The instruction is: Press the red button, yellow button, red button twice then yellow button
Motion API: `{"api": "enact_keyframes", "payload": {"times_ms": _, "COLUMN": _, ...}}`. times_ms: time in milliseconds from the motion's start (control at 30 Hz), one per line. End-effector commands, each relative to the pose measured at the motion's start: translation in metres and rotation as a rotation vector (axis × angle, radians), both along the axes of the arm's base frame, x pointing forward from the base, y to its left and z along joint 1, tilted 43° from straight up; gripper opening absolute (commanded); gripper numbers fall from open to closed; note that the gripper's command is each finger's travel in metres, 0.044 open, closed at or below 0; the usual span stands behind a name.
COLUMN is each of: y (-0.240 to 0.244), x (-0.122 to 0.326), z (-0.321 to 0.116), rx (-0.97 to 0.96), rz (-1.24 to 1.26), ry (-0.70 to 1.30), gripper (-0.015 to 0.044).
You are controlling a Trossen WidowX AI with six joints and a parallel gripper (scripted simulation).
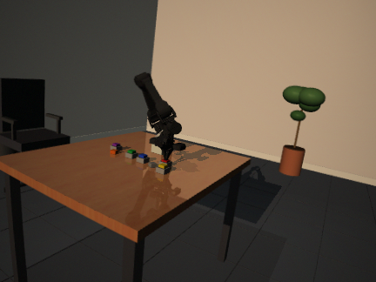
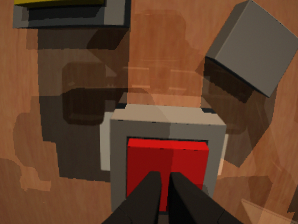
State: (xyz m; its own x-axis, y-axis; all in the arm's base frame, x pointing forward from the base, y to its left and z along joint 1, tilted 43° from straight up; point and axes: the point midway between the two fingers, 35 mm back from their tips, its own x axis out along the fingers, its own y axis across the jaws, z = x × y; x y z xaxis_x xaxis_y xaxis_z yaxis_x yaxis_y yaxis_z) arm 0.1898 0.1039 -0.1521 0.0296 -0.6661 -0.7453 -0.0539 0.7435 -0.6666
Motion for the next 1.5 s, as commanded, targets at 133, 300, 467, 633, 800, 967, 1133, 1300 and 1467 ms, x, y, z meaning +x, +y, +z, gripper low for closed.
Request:
{"api": "enact_keyframes", "payload": {"times_ms": 133, "y": -0.002, "x": 0.0, "z": -0.001, "rx": -0.004, "rz": 0.004, "ry": 0.003, "gripper": 0.002}}
{"api": "enact_keyframes", "payload": {"times_ms": 300, "y": -0.002, "x": 0.0, "z": -0.001, "rx": -0.004, "rz": 0.004, "ry": 0.003, "gripper": 0.002}}
{"api": "enact_keyframes", "payload": {"times_ms": 467, "y": 0.001, "x": 0.0, "z": 0.001, "rx": -0.002, "rz": 0.0, "ry": 0.001, "gripper": 0.002}}
{"api": "enact_keyframes", "payload": {"times_ms": 633, "y": 0.021, "x": -0.001, "z": 0.024, "rx": -0.003, "rz": 0.004, "ry": 0.004, "gripper": 0.002}}
{"api": "enact_keyframes", "payload": {"times_ms": 800, "y": 0.02, "x": -0.001, "z": 0.023, "rx": -0.003, "rz": 0.004, "ry": 0.004, "gripper": 0.002}}
{"api": "enact_keyframes", "payload": {"times_ms": 967, "y": 0.015, "x": -0.001, "z": 0.017, "rx": -0.003, "rz": 0.004, "ry": 0.004, "gripper": 0.002}}
{"api": "enact_keyframes", "payload": {"times_ms": 1133, "y": 0.01, "x": 0.0, "z": 0.011, "rx": -0.003, "rz": 0.004, "ry": 0.004, "gripper": 0.002}}
{"api": "enact_keyframes", "payload": {"times_ms": 1300, "y": 0.004, "x": 0.0, "z": 0.005, "rx": -0.004, "rz": 0.004, "ry": 0.003, "gripper": 0.002}}
{"api": "enact_keyframes", "payload": {"times_ms": 1467, "y": -0.001, "x": 0.0, "z": -0.001, "rx": -0.004, "rz": 0.004, "ry": 0.003, "gripper": 0.002}}
